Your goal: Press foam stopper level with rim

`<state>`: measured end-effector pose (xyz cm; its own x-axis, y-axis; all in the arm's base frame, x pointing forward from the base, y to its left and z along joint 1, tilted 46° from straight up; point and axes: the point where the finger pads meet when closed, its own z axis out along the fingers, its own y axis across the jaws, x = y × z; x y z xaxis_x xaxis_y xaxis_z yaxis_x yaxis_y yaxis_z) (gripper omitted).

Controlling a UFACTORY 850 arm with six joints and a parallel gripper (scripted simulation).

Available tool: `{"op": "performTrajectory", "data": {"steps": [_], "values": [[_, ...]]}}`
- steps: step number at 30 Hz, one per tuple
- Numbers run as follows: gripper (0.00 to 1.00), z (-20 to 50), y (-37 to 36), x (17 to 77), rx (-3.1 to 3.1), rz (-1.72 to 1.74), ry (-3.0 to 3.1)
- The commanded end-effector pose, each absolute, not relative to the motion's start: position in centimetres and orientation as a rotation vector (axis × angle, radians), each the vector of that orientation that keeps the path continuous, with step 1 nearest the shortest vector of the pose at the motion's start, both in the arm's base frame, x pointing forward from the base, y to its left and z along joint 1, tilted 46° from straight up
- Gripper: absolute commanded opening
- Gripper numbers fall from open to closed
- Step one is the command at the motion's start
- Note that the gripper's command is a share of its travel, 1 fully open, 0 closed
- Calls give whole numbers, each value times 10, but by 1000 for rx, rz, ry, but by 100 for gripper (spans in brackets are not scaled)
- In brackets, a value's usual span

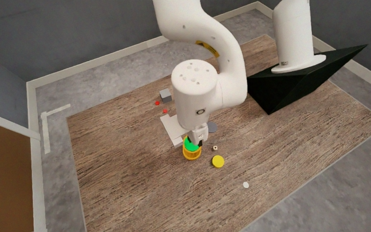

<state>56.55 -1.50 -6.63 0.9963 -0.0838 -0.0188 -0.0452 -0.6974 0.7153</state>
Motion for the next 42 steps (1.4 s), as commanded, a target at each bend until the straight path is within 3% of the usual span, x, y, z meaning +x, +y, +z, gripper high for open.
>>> {"op": "performTrajectory", "data": {"steps": [1, 42], "values": [[0, -64, -13, 566, 2344, -62, -89], [0, -93, -42, 563, 2344, -62, -89]]}}
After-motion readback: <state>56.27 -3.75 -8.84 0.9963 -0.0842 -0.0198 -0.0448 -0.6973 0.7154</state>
